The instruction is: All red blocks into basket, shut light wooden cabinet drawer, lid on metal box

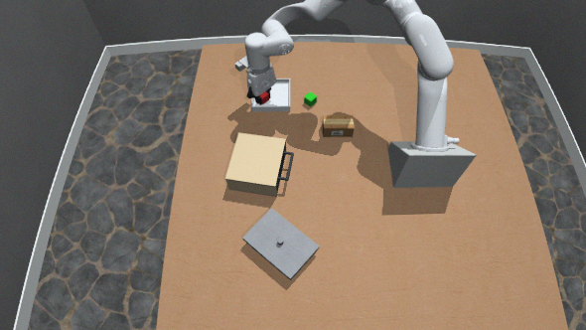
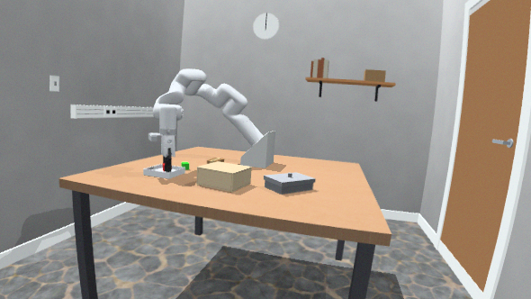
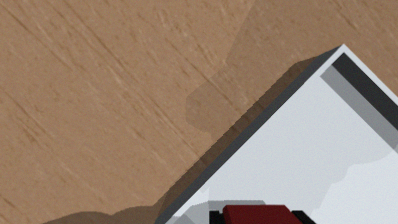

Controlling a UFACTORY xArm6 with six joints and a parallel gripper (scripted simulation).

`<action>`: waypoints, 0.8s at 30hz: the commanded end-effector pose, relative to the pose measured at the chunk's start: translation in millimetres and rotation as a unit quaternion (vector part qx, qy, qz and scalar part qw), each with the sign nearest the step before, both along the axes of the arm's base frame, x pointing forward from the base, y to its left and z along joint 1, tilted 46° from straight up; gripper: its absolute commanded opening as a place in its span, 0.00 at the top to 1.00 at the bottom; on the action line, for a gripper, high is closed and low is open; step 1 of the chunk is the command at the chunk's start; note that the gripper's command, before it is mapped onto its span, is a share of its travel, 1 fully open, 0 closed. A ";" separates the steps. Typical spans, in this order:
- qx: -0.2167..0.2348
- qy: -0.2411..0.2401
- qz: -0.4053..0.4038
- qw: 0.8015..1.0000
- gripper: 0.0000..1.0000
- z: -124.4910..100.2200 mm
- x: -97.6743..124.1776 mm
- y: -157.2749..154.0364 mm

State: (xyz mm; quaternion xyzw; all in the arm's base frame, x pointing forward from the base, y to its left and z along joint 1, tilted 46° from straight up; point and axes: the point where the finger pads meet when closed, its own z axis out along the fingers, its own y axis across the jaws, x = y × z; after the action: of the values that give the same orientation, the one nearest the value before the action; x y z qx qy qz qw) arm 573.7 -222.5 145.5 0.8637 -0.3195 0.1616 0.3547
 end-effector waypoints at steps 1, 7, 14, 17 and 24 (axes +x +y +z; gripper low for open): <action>0.000 -0.002 0.001 1.000 1.00 -2.5 1.8 -3.3; 0.000 -0.002 0.001 1.000 1.00 -5.2 2.0 -6.1; 0.000 -0.002 0.001 1.000 1.00 -7.0 2.2 -7.9; 0.000 -0.002 0.001 1.000 1.00 -7.4 2.2 -8.3; 0.000 -0.002 0.001 1.000 1.00 -7.6 2.3 -8.5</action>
State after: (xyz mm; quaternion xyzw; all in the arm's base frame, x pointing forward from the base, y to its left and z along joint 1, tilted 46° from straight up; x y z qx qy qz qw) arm 574.7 -231.8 136.3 0.8637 -0.3195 0.1616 0.3547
